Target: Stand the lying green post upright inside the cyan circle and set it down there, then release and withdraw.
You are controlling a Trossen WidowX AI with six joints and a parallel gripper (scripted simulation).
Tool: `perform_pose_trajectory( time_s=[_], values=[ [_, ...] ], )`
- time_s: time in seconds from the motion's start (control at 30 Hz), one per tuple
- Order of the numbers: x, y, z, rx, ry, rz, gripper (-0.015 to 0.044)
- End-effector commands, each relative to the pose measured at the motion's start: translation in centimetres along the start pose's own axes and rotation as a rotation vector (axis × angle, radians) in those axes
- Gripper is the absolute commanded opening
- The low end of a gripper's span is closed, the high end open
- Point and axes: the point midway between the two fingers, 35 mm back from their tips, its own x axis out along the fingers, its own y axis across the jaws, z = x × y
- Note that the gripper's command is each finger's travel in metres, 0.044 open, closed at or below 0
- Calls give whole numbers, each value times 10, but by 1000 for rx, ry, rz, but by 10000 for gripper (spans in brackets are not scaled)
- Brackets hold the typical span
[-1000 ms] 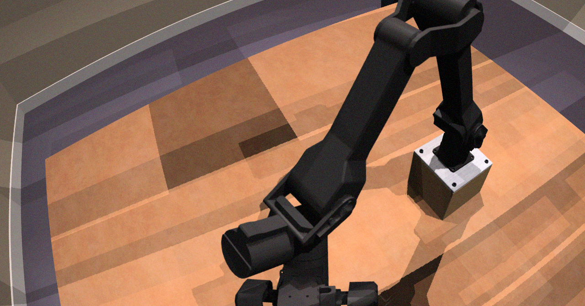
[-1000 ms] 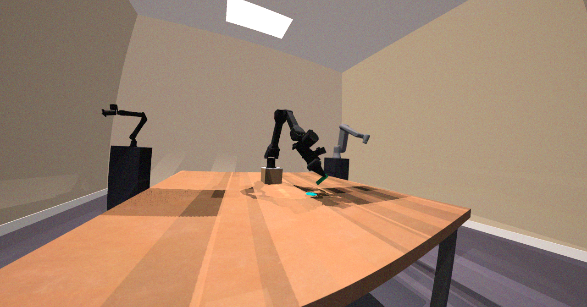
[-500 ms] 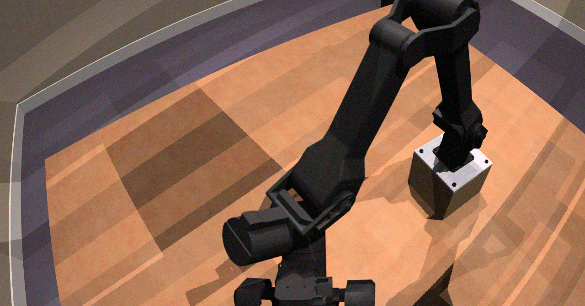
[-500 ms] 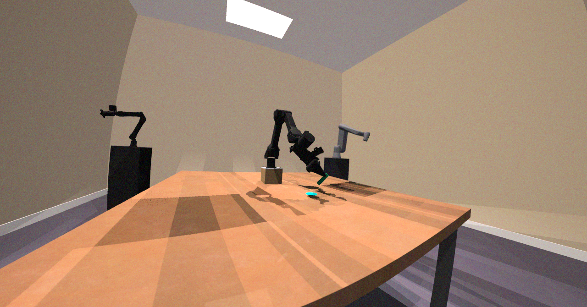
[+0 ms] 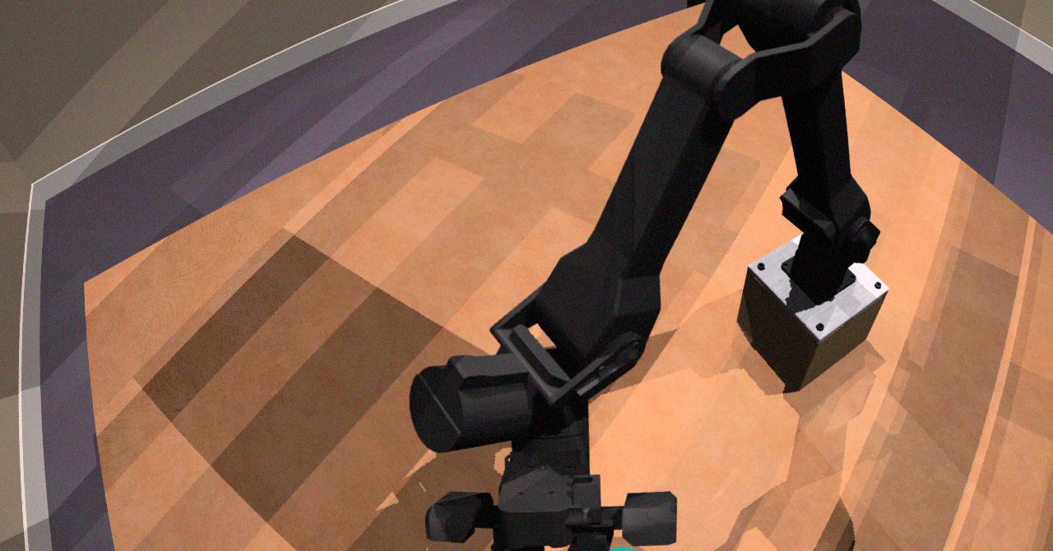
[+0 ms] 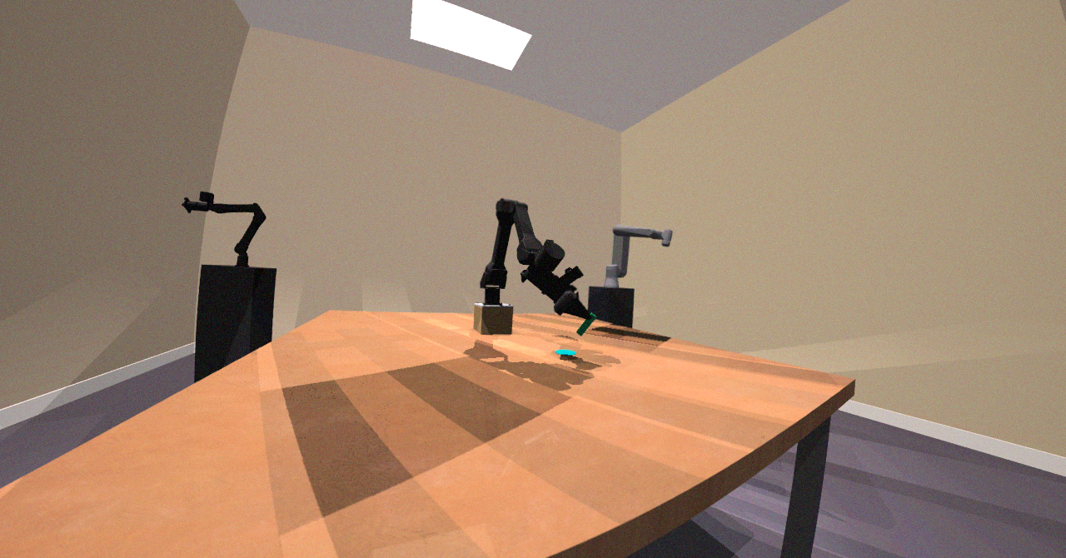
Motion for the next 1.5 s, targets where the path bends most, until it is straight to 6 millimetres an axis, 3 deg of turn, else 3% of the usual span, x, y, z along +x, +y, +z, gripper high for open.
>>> perform_pose_trajectory(
  time_s=[0.0,1.47],
  values=[
    [-1,1,-2,8,-24,8,23],
    [-28,11,-6,-29,-290,69,23]
  ],
)
